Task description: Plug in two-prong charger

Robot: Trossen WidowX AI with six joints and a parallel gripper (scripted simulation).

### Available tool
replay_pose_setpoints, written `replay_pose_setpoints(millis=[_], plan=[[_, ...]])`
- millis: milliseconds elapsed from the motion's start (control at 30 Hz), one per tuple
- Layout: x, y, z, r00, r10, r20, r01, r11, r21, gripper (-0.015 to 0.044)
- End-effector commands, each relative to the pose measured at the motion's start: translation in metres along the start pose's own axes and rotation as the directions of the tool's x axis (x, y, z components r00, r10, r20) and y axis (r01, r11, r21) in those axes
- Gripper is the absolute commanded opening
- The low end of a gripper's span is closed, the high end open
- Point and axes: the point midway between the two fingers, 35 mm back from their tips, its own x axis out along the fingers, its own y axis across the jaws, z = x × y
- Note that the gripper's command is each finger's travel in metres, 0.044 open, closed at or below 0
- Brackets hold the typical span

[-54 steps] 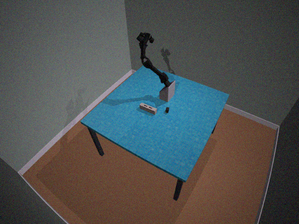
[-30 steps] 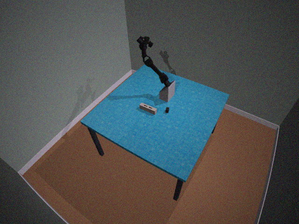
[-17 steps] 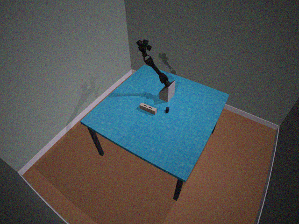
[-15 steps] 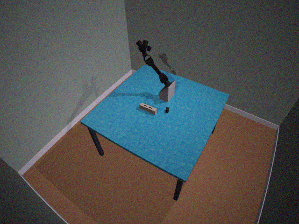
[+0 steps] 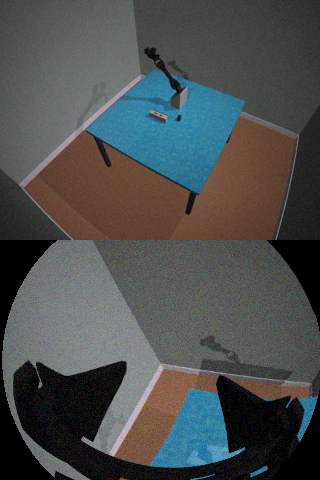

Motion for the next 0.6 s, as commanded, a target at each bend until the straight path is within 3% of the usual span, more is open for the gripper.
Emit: replay_pose_setpoints(millis=[0, 567], plan=[[0.004, -0.004, -0.022, 0.999, -0.013, -0.048, 0.013, 1.0, -0.017, 0.044], [0.004, -0.004, -0.116, 0.965, -0.022, -0.261, 0.001, 0.997, -0.083, 0.044]])
